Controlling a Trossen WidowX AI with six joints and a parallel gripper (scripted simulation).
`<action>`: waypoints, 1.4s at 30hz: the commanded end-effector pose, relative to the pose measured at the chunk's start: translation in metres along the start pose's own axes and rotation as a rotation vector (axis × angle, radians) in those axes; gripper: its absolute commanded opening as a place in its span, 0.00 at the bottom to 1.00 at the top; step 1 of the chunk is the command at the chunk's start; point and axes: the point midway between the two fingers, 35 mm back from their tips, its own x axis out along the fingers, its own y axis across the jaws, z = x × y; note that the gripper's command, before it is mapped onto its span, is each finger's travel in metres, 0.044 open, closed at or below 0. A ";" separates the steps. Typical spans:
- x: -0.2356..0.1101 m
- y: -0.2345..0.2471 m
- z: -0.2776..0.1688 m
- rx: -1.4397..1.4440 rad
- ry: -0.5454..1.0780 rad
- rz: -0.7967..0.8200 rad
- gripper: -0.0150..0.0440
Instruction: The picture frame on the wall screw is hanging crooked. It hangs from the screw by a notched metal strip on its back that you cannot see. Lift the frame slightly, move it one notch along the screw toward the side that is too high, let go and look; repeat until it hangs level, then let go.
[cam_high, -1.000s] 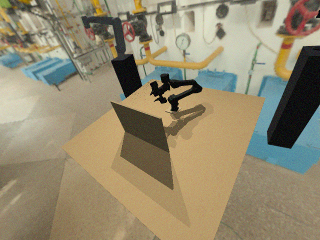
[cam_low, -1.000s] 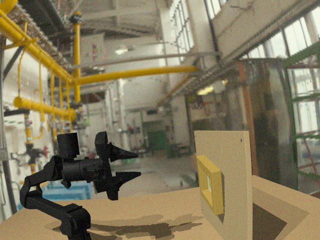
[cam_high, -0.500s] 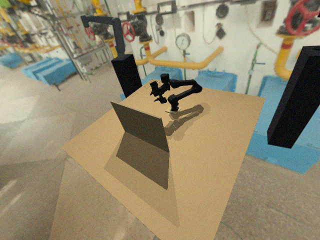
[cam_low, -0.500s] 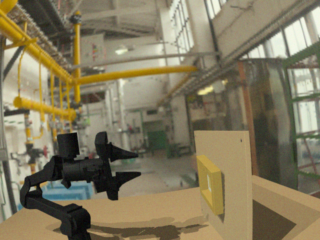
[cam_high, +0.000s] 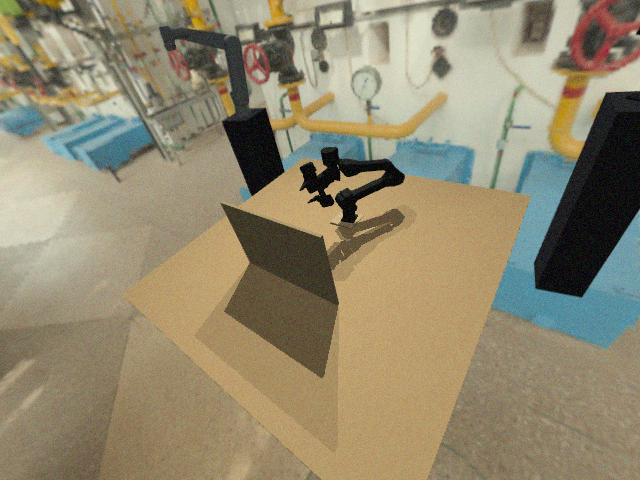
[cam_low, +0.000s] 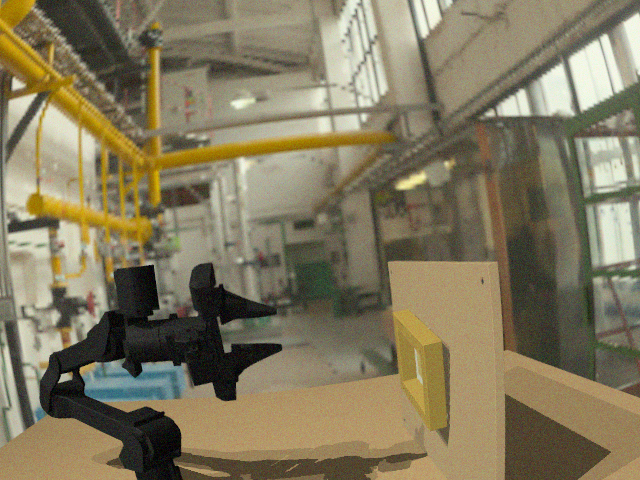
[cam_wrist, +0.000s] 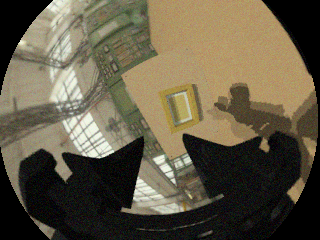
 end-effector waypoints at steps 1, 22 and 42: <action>0.000 0.000 -0.001 0.003 0.005 -0.003 0.69; 0.000 0.000 -0.001 0.003 0.005 -0.003 0.69; 0.068 -0.032 0.002 -0.266 0.007 0.004 0.69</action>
